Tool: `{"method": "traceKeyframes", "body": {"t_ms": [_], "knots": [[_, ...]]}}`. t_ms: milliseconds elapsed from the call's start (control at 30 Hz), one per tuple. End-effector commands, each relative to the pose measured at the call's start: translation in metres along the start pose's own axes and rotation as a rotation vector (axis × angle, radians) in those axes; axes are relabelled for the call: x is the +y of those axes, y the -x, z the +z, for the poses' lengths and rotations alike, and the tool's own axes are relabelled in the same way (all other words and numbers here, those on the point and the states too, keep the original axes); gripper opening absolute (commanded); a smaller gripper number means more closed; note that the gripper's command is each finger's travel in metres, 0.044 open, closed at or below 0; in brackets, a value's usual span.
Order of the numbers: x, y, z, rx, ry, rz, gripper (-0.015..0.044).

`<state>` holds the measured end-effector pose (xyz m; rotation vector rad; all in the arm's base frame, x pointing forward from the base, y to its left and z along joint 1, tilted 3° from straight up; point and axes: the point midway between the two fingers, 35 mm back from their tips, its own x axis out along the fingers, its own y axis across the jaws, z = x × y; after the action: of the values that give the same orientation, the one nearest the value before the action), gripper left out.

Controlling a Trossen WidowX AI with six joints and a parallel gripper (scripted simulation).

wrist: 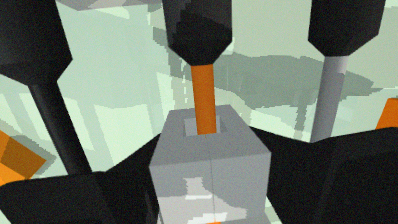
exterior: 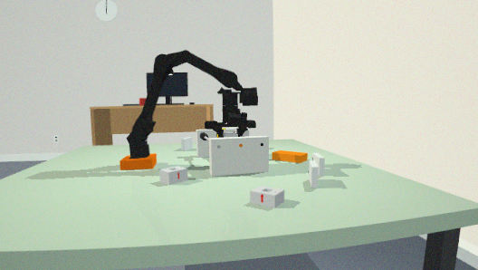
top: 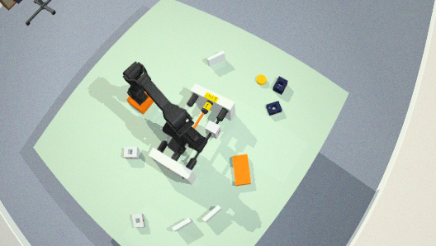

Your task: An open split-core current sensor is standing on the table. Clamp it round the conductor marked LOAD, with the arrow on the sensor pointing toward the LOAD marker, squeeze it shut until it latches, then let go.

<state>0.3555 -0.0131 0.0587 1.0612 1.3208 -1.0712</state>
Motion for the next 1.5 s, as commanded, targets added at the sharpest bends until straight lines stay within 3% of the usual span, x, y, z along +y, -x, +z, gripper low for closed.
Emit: {"method": "traceKeyframes", "body": {"t_ms": [0,733,867,1467], "knots": [[0.0000,0.0000,0.0000,0.000,0.000,0.000,0.0249],[0.0000,0.0000,0.0000,0.000,0.000,0.000,0.0102],[0.0000,0.0021,0.0000,0.001,0.000,0.002,0.0000],[-0.0012,0.0004,0.0000,0.000,0.000,-0.002,0.0000]]}}
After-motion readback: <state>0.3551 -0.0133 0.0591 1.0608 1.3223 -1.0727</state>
